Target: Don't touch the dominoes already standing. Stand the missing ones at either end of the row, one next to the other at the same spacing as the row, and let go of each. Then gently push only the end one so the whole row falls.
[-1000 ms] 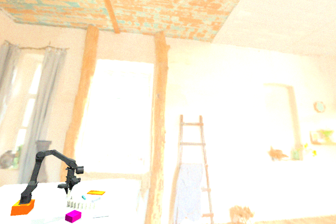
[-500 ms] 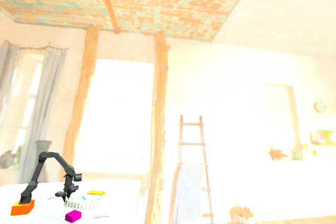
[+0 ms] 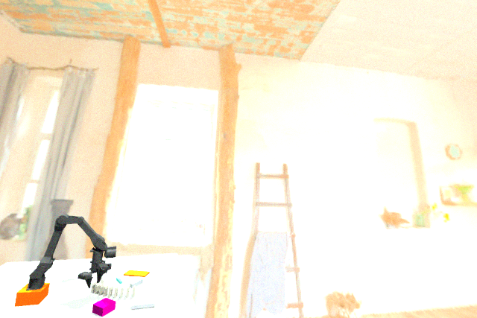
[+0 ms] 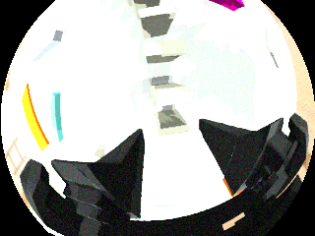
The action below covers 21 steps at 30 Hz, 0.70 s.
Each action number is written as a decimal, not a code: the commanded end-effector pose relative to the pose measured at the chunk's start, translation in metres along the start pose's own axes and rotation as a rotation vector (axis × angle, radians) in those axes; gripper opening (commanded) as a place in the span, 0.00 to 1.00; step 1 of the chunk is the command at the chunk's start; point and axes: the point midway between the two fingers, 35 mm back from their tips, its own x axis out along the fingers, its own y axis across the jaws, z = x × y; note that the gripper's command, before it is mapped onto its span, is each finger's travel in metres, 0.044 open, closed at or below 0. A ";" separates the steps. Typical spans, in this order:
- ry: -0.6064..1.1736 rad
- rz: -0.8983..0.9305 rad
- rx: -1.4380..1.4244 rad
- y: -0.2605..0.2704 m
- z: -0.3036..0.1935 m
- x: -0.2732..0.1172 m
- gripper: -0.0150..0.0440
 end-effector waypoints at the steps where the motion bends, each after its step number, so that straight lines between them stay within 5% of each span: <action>1: 0.002 0.001 -0.003 0.000 0.000 0.001 0.84; 5: 0.002 0.001 -0.003 0.000 0.000 0.001 1.00; 9: 0.001 0.001 -0.002 0.002 0.002 -0.009 1.00; 16: 0.000 0.001 0.000 0.002 0.002 -0.118 1.00; 21: 0.000 0.001 0.010 0.002 0.000 -0.127 1.00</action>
